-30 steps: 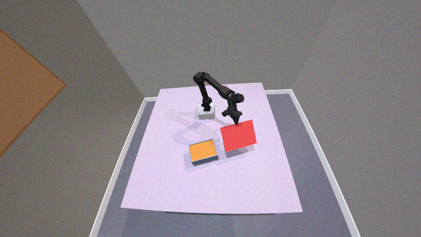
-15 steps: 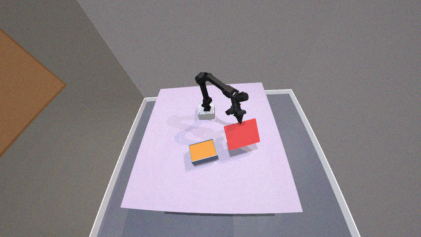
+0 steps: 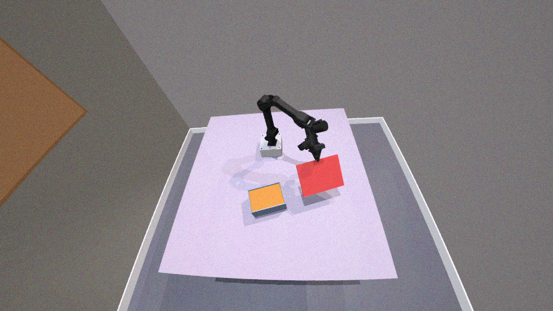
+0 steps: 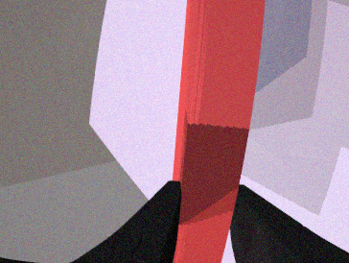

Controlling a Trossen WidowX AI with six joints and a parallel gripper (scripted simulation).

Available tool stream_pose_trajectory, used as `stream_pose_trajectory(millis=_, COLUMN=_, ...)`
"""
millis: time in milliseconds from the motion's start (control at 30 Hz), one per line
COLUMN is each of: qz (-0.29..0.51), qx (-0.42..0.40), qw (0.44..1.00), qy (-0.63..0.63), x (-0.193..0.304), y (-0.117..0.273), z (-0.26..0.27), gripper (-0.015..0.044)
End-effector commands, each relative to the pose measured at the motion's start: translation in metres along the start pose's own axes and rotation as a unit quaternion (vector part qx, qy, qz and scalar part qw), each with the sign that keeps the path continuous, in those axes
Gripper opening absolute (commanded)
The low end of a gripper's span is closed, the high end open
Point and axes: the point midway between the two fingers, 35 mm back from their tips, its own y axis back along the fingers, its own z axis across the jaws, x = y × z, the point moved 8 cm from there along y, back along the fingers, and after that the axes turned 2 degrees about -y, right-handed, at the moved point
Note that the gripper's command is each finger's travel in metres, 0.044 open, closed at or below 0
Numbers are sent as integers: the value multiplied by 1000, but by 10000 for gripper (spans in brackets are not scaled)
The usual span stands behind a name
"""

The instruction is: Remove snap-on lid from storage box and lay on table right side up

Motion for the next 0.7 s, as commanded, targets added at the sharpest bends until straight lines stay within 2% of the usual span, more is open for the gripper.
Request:
stream_pose_trajectory(millis=0, qz=-3, qx=-1, qw=1000, qy=-2, x=-2, y=-3, z=-5, gripper=0)
stream_pose_trajectory(millis=667, qz=-3, qx=-1, qw=1000, qy=-2, x=-3, y=-15, z=-21, gripper=0)
